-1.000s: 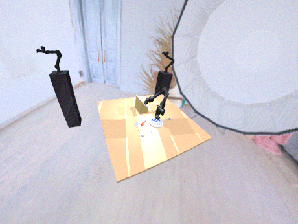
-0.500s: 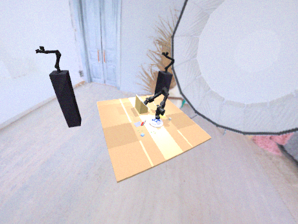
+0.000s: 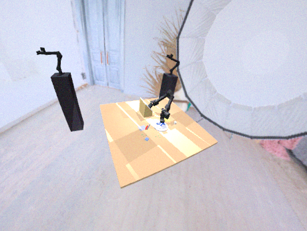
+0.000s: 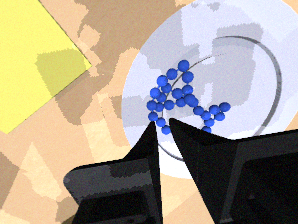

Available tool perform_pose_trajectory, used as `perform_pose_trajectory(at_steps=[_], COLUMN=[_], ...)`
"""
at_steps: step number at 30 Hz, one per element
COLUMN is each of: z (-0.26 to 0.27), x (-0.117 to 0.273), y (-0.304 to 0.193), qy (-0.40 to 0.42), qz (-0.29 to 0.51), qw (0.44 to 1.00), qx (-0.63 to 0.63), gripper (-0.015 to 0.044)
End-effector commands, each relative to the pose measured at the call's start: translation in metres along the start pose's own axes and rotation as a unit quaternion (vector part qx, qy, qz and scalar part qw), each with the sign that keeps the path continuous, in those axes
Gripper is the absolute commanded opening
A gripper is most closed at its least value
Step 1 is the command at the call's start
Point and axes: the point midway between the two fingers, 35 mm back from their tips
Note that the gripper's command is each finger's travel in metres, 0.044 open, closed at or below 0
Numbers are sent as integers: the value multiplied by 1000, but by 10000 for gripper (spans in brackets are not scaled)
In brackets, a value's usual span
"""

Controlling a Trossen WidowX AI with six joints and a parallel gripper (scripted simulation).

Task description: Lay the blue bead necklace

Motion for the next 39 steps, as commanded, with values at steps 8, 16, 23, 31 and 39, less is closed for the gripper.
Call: perform_pose_trajectory(at_steps=[8, 16, 23, 31, 39], z=[1, -3, 1, 1, 1], x=[0, 5, 9, 9, 9], y=[0, 0, -1, -1, -1], qy=[1, 0, 7, 7, 7], qz=[0, 2, 5, 5, 5], qw=[1000, 1000, 1000, 1000, 1000], qx=[1, -20, -2, -2, -2], gripper=[341, 440, 440, 440, 440])
Point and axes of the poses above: the point midway between the two fingers, 35 mm back from their tips, its own x axis back along the fingers, its own z axis across the jaws, y = z × x, and after that the axes turned 3 degrees about x, right-handed
